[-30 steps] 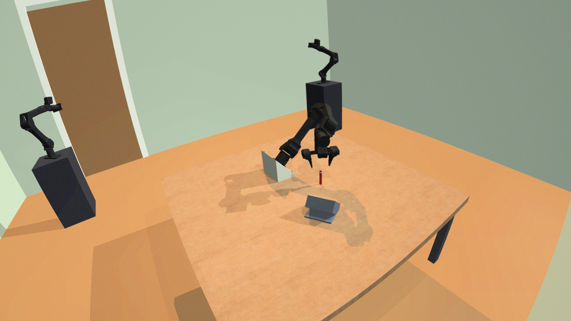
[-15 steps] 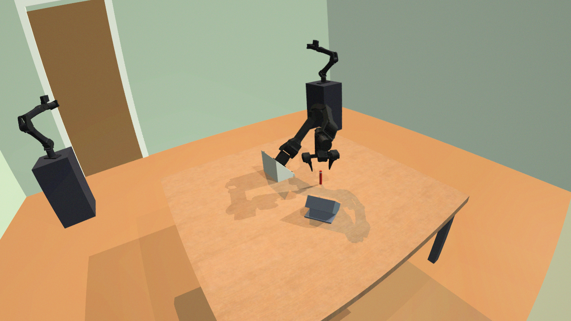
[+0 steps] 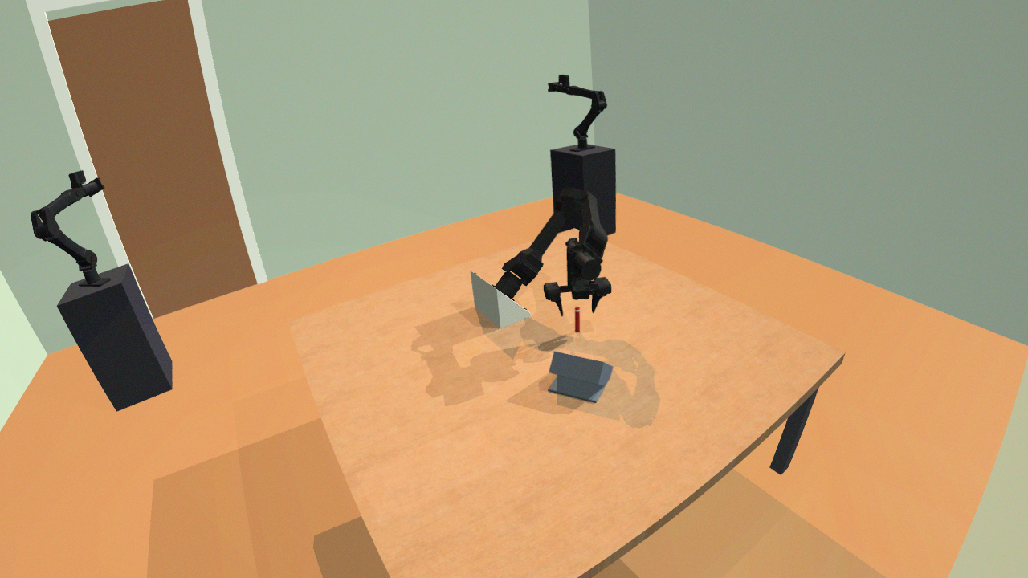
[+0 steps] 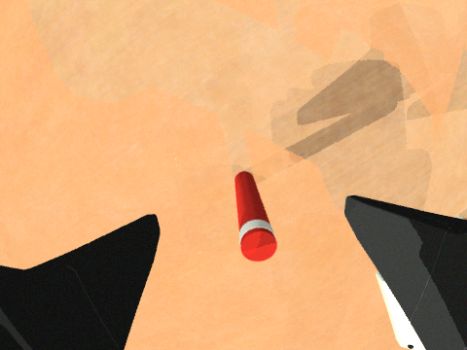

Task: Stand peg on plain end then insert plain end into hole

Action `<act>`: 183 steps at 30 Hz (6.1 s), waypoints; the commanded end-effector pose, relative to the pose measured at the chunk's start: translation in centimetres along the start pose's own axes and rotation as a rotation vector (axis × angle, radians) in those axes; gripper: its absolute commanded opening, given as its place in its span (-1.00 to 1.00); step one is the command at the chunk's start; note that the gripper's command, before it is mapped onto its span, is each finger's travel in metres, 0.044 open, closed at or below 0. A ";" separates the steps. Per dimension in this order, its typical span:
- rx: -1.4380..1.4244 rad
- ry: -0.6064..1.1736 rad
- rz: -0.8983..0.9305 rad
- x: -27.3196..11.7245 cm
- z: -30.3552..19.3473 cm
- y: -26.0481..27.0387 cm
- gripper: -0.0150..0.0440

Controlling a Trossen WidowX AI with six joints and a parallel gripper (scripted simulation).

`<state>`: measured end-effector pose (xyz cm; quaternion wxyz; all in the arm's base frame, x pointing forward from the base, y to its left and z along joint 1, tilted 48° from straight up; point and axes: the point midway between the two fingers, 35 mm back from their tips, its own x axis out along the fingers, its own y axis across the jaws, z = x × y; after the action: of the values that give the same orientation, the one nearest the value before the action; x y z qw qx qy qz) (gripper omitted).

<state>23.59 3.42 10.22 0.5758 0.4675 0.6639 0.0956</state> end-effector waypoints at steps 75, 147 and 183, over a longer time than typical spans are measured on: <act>0.002 -0.075 -0.124 -5.8 2.4 -0.5 -0.49; 0.047 -0.610 -0.367 -4.6 15.4 1.4 -0.49; 0.032 -0.618 -0.362 -2.7 17.0 0.8 -0.49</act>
<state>38.16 -5.10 7.03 0.7490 0.3581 0.5326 -0.1646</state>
